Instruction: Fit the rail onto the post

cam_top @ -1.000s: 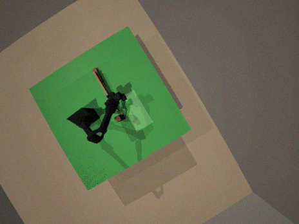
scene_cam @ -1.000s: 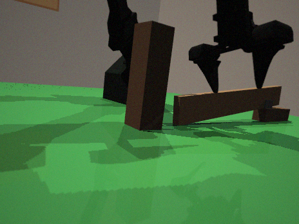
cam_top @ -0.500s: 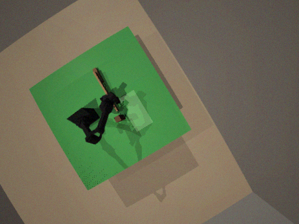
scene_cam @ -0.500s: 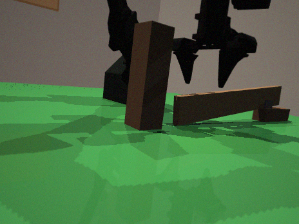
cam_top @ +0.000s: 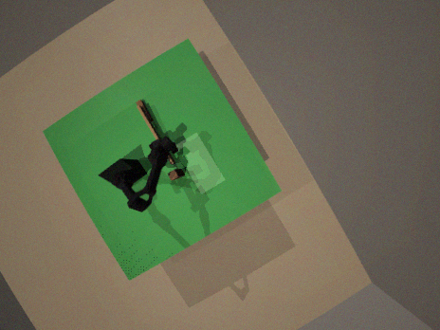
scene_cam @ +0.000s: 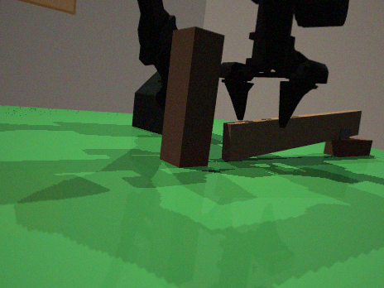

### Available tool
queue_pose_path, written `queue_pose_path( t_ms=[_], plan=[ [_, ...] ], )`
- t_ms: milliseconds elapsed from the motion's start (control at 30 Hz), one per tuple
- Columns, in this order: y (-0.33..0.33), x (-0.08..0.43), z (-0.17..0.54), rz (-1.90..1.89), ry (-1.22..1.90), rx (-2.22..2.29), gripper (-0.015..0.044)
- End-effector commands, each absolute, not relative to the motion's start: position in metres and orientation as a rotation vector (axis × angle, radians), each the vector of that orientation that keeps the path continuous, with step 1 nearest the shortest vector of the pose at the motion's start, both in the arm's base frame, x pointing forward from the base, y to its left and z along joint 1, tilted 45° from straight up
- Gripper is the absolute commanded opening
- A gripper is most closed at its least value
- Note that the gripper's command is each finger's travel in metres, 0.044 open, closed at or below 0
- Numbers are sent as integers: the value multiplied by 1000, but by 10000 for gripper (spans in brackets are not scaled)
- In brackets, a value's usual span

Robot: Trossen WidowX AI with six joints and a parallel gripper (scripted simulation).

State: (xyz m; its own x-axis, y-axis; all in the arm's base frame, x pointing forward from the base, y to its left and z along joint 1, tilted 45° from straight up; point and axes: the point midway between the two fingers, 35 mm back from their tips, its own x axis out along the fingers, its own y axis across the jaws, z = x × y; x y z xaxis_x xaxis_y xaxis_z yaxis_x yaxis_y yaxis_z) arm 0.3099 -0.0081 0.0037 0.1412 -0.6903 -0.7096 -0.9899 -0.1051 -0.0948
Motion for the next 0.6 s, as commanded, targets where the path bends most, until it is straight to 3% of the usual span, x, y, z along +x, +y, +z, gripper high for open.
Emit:
queue_pose_path(
  t_ms=[0,567],
  plan=[
    [-15,309,-2,691,1616,-1864,440],
    [-34,311,-20,688,1618,-1866,440]
  ],
)
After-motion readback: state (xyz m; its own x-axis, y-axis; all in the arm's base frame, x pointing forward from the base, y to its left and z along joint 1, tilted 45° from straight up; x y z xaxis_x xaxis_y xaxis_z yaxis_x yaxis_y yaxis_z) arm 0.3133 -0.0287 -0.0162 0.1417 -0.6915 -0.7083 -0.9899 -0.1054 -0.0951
